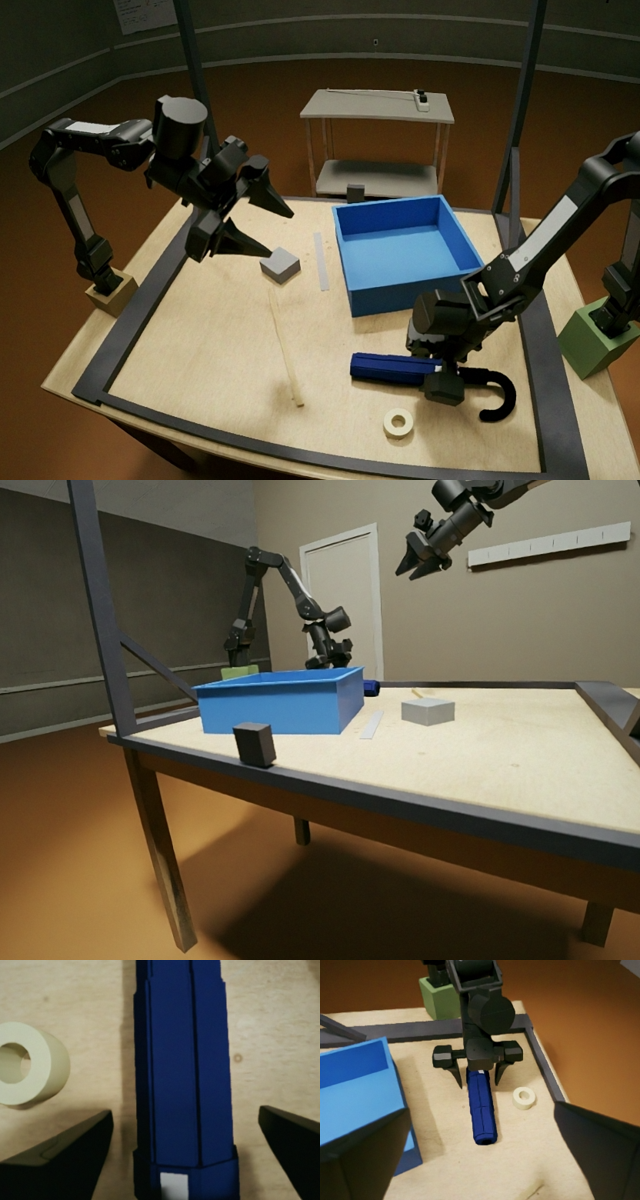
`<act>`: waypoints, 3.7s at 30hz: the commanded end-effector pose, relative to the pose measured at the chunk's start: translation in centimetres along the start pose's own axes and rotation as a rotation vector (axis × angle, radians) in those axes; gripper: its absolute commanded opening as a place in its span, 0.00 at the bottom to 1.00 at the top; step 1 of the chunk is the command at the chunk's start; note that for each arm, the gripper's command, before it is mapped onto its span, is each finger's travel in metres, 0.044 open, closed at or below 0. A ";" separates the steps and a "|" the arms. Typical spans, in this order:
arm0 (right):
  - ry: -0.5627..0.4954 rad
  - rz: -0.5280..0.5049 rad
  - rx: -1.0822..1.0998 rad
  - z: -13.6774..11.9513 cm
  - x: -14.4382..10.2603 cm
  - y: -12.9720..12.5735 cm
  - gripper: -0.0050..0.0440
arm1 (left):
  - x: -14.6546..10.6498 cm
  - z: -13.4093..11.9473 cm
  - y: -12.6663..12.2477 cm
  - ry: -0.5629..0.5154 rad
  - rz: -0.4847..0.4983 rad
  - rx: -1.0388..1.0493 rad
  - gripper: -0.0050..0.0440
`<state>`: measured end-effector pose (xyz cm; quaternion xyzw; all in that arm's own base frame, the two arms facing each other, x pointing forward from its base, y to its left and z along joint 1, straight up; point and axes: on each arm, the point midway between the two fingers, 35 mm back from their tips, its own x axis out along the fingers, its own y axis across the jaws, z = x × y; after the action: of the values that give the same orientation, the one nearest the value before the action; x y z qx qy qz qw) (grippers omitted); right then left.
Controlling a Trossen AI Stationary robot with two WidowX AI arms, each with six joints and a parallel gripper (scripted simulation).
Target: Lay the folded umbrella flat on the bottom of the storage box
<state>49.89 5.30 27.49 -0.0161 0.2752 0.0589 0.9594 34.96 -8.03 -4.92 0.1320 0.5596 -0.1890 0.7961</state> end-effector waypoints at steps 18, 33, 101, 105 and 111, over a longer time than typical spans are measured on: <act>-0.033 0.001 -0.003 1.2 -1.0 0.0 0.92 | 2.6 0.9 0.2 -0.020 0.009 0.000 0.90; -0.033 0.001 -0.003 1.2 -1.0 0.0 0.92 | 2.4 0.7 0.2 -0.020 0.007 0.002 0.74; 0.046 0.282 -0.229 0.8 0.7 1.6 0.92 | -13.6 8.4 -7.2 -0.023 0.005 -0.001 0.00; 0.048 0.428 -0.319 0.7 0.8 2.2 0.92 | -13.2 9.1 -10.7 -0.024 0.003 -0.002 0.00; -0.003 0.568 -0.408 1.2 0.7 2.7 0.92 | -12.6 9.9 -14.9 -0.021 0.001 -0.003 0.00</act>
<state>50.67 7.85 26.51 -0.1085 0.2668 0.3292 0.8993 32.11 -21.18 8.90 0.1349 0.5682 -0.1957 0.7879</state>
